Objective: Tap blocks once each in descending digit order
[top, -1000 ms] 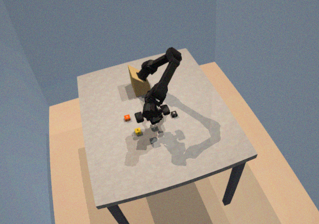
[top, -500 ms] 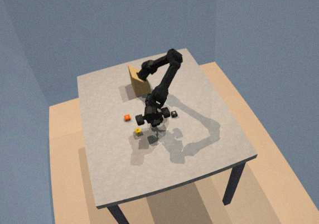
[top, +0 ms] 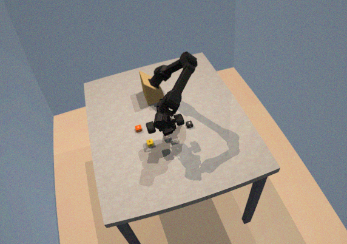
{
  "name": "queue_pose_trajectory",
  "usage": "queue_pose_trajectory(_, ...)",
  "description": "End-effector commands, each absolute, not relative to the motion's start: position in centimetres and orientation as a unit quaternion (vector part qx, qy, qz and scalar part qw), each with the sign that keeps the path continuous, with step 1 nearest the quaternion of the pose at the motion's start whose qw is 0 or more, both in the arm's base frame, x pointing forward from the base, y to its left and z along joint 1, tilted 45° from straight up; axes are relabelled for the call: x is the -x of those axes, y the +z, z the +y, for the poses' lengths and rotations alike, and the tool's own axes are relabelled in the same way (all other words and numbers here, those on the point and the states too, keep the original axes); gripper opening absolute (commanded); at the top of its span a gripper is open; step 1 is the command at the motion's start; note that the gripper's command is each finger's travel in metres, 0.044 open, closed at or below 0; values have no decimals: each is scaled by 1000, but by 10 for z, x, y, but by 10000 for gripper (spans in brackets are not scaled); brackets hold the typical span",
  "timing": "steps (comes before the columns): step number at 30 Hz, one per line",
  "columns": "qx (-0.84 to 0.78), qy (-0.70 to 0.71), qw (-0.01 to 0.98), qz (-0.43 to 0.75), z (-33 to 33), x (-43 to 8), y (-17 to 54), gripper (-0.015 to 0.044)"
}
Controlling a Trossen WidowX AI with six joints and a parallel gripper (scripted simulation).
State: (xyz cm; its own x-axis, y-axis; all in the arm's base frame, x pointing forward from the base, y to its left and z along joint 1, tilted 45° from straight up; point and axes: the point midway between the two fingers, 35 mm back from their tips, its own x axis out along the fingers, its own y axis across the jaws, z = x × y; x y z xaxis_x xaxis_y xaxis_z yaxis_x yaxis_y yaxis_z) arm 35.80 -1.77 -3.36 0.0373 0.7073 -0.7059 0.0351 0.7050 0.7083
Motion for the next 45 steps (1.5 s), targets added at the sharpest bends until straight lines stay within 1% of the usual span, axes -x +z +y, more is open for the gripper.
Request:
queue_pose_trajectory(1,-282,254,666,642,-35,-361,-15,20)
queue_pose_trajectory(5,-282,254,666,643,-74,-356,24,20)
queue_pose_trajectory(11,-281,251,667,643,-86,-348,17,20)
queue_pose_trajectory(14,-278,245,668,645,-126,-310,-19,20)
queue_pose_trajectory(19,-279,249,666,645,-163,-244,-64,20)
queue_pose_trajectory(20,-280,251,665,645,-165,-238,-68,20)
queue_pose_trajectory(26,-280,251,665,645,-164,-236,-71,20)
queue_pose_trajectory(31,-281,252,666,644,-111,-240,-124,20)
queue_pose_trajectory(45,-281,252,666,644,-101,-240,-135,20)
